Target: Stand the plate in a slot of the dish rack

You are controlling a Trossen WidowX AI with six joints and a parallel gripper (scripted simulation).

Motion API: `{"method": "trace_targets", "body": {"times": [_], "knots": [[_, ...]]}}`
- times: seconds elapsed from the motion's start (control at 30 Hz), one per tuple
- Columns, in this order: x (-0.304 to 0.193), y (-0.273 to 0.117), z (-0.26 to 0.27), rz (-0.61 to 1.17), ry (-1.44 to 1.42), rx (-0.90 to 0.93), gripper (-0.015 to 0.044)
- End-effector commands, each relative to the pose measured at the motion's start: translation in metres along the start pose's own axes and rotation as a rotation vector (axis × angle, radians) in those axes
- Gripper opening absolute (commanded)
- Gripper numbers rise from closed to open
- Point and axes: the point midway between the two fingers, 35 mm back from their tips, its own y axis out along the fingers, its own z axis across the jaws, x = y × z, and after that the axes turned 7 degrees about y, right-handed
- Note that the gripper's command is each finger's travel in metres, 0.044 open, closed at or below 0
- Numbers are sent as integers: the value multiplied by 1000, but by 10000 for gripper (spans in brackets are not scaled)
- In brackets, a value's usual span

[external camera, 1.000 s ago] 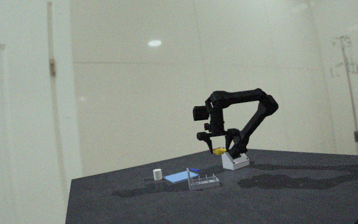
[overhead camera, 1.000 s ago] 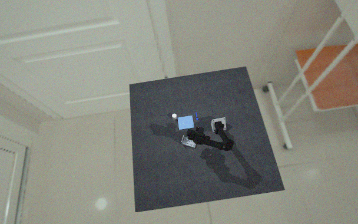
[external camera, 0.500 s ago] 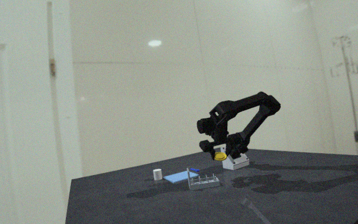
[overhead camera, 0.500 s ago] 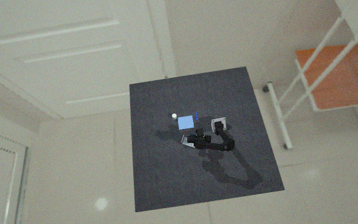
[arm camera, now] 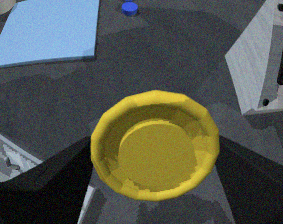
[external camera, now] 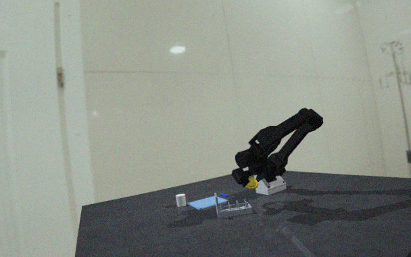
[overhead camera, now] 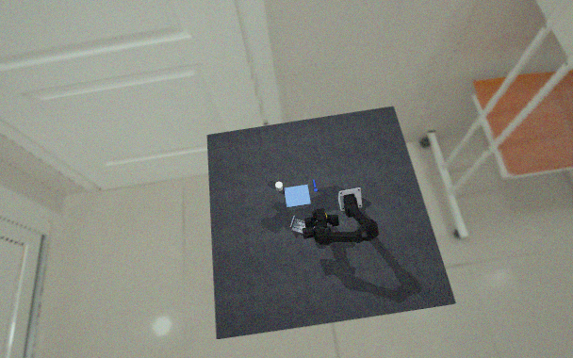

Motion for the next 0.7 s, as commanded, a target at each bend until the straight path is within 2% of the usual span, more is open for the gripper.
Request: {"method": "trace_targets", "body": {"times": [0.0, 0.67], "knots": [[1, 5, -1, -77, -40, 44, 0], [-6, 19, 8, -375, -227, 302, 0]]}}
